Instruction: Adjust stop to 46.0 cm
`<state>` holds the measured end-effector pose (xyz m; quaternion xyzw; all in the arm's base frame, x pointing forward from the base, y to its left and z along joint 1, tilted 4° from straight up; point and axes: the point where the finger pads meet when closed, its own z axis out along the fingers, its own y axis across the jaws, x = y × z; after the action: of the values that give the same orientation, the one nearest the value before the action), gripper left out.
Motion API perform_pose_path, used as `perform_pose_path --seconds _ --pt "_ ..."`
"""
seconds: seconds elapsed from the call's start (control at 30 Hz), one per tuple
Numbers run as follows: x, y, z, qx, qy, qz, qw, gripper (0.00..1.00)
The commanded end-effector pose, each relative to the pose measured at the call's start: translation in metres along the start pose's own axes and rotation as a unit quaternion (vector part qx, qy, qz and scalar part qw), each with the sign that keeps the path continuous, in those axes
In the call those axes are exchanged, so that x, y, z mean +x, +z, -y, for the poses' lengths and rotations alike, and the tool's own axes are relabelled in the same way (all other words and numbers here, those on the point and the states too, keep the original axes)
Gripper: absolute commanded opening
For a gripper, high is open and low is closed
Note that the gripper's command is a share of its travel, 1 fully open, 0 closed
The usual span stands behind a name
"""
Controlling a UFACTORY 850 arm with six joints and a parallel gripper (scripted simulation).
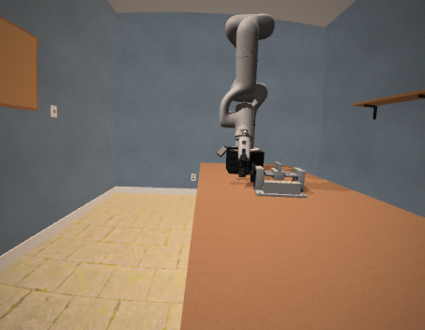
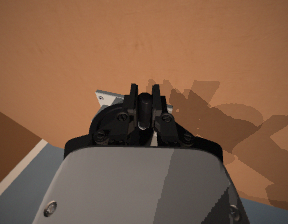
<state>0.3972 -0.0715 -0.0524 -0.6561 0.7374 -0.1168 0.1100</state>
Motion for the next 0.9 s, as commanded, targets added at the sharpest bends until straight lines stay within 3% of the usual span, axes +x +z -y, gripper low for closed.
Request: perform_pose_path --seconds 0.0,0.87 --pt "0.0 -0.008 0.001 0.001 0.0 0.0 1.0 0.06" --pt "0.0 -0.031 0.03 0.001 0.0 0.0 1.0 0.06"
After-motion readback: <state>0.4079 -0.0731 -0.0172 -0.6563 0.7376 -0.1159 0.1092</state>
